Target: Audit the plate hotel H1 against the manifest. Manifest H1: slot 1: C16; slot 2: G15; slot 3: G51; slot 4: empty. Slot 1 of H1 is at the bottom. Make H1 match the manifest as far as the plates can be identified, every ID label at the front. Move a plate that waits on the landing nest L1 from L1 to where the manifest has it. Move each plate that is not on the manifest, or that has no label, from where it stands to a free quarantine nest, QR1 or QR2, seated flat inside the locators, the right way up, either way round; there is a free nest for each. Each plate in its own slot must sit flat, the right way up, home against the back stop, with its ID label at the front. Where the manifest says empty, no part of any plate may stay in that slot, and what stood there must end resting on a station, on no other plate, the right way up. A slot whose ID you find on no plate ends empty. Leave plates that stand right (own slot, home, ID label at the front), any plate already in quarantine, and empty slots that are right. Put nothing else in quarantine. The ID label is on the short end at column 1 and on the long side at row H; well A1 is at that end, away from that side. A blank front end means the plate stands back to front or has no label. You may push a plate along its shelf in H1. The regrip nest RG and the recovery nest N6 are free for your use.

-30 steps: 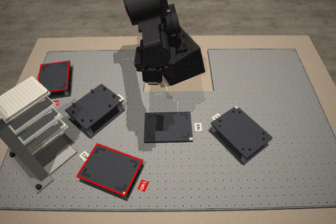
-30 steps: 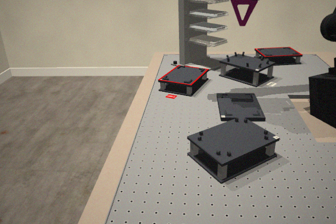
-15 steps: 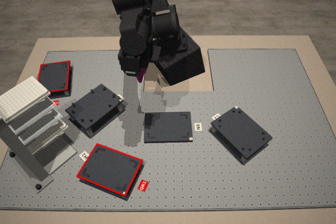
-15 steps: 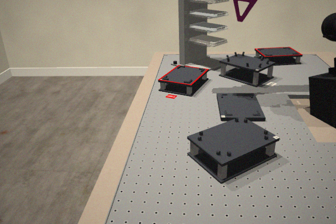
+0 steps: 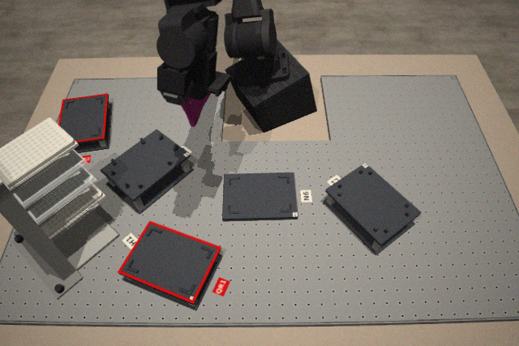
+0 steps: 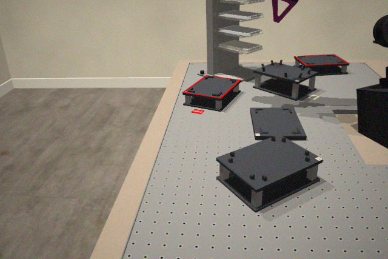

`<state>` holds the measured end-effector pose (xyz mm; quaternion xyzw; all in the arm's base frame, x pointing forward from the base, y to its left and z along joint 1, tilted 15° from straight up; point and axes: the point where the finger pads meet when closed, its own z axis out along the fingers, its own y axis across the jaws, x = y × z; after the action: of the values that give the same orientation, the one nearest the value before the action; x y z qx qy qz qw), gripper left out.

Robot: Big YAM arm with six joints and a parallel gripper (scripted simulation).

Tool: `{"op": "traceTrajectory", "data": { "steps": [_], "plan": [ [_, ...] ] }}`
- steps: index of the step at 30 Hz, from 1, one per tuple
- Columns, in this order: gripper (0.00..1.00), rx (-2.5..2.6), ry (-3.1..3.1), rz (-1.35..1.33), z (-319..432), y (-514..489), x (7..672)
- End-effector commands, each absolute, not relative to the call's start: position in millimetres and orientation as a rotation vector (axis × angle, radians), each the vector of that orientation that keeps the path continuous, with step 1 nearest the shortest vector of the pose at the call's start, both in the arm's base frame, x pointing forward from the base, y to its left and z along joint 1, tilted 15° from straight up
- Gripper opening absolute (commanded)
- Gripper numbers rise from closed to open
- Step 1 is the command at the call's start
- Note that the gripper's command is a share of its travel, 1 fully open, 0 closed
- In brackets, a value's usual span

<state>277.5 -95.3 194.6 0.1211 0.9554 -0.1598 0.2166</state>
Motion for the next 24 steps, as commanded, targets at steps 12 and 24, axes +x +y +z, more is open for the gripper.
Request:
{"op": "traceTrajectory", "data": {
  "steps": [12, 24],
  "plan": [
    [0.00, 0.461, 2.423, -0.459, 205.5, -93.9, 283.0],
    [0.00, 0.567, 2.266, -0.477, 205.5, -93.7, 282.8]
  ]
}}
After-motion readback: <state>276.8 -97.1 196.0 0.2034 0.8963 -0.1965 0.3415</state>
